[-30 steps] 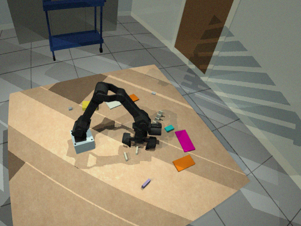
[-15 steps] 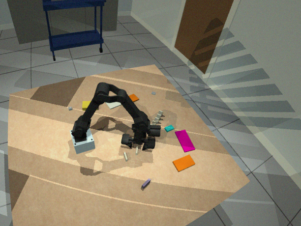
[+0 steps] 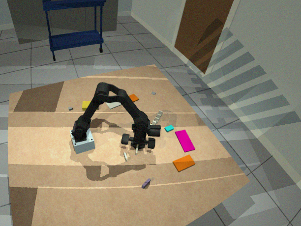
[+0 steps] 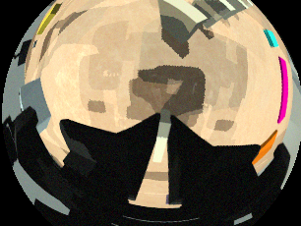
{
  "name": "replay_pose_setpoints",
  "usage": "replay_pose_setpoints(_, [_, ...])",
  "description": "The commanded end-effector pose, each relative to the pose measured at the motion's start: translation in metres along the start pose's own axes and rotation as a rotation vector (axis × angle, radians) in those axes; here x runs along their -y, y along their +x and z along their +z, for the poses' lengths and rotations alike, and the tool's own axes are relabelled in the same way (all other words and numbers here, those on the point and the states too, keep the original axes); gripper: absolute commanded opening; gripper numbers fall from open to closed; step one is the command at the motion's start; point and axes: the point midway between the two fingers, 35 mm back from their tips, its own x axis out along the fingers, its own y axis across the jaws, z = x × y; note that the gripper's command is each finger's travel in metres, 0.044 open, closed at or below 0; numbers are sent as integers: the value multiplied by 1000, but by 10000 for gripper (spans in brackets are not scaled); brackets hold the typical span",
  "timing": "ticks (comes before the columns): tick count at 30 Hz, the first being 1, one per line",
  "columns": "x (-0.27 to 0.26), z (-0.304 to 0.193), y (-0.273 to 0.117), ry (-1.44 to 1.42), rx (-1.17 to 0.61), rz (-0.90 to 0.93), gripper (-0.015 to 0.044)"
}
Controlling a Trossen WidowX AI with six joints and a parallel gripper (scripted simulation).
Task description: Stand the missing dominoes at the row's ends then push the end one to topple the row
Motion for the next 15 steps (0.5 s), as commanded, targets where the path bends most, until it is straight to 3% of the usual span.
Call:
replay_pose_setpoints(1, [0, 1, 0, 3, 4, -1, 23])
replay_pose_setpoints(9, [11, -1, -83, 3, 4, -2, 23])
replay_pose_setpoints(15, [18, -1, -87, 55, 4, -3, 23])
